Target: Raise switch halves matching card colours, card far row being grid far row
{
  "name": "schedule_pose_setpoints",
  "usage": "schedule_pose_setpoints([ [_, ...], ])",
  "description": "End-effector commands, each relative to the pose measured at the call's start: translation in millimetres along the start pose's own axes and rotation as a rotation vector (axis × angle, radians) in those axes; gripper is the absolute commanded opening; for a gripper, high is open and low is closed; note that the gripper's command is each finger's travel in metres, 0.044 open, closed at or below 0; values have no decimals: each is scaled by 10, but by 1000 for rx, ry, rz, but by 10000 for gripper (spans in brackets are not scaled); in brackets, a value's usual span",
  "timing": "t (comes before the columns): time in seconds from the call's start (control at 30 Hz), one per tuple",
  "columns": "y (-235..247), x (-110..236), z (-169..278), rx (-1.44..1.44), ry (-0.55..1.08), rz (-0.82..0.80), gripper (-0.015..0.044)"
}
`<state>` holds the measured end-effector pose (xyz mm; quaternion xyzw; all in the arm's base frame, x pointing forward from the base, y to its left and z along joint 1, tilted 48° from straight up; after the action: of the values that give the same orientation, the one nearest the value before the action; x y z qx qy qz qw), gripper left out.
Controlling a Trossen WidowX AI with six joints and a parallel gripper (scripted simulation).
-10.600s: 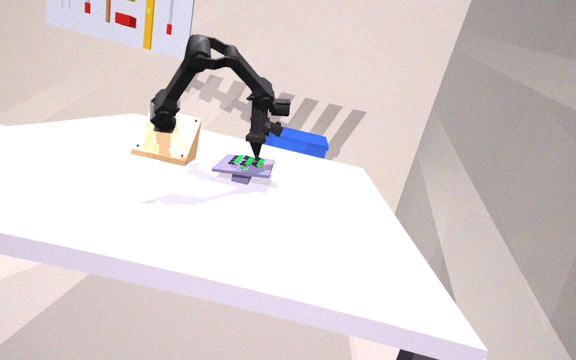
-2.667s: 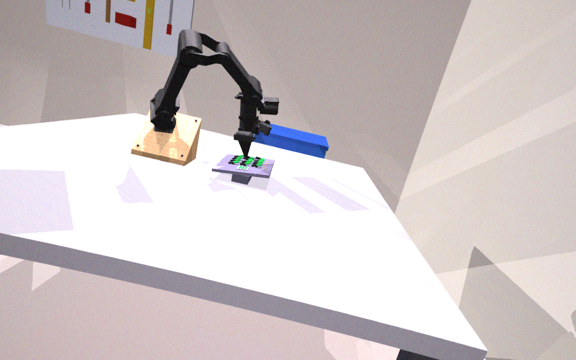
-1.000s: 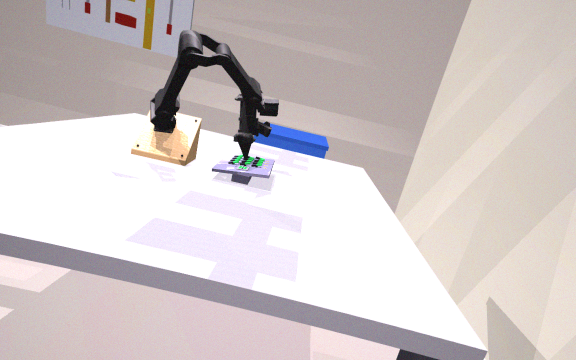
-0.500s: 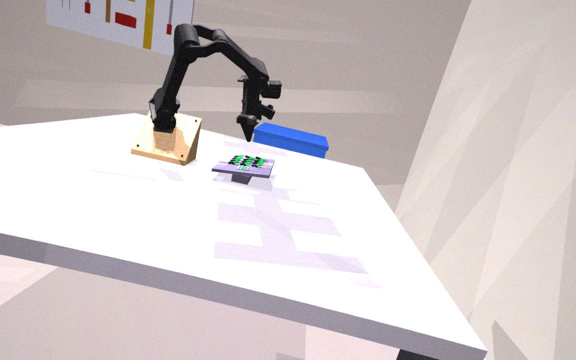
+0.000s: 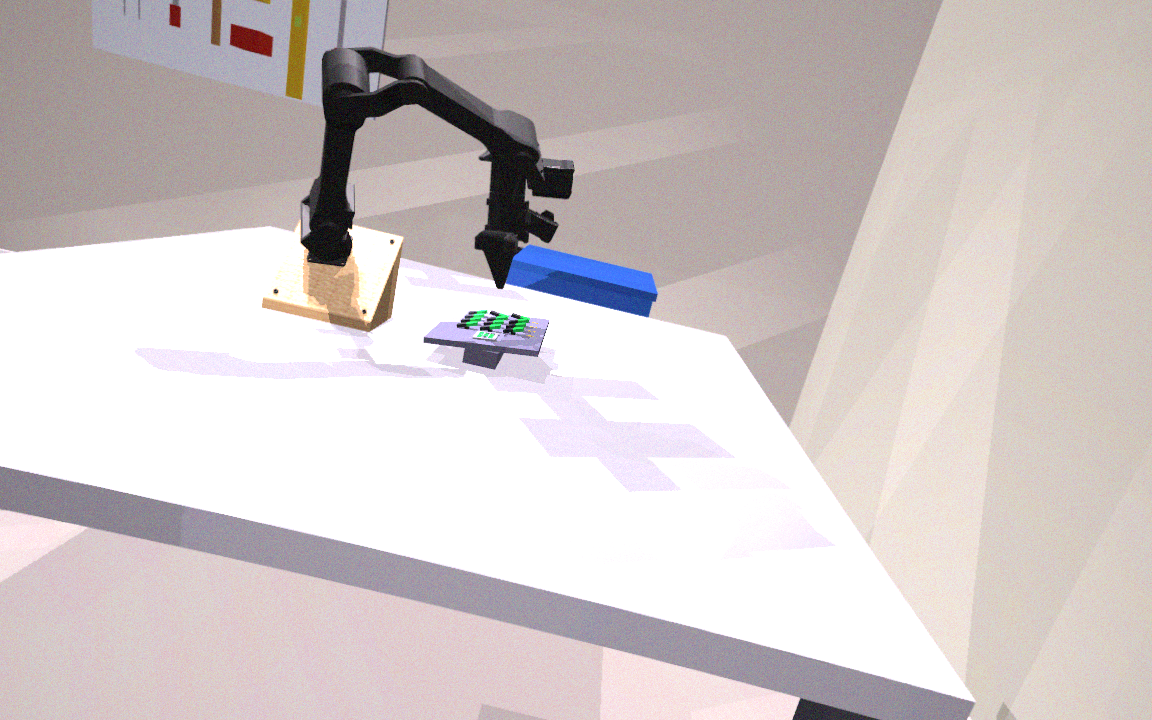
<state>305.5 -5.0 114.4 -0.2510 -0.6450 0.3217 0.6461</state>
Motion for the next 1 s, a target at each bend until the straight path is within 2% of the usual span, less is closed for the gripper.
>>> schedule_pose_setpoints([
  [0.0,-4,-130,0,15,16,4,0],
  [0.1,-11,-367,-8,14,34,2,0],
  [0.97,-14,-607,-5,14,34,3,0],
])
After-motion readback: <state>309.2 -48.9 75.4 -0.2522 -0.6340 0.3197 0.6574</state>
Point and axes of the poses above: the point midway between the two fingers, 35 mm back from their tips, its own x axis back along the fingers, its own y axis across the jaws, z = x × y, the point moved 5 cm from there along x, back along the fingers, and after that the axes turned 11 degrees about x, right-handed, at the moved point
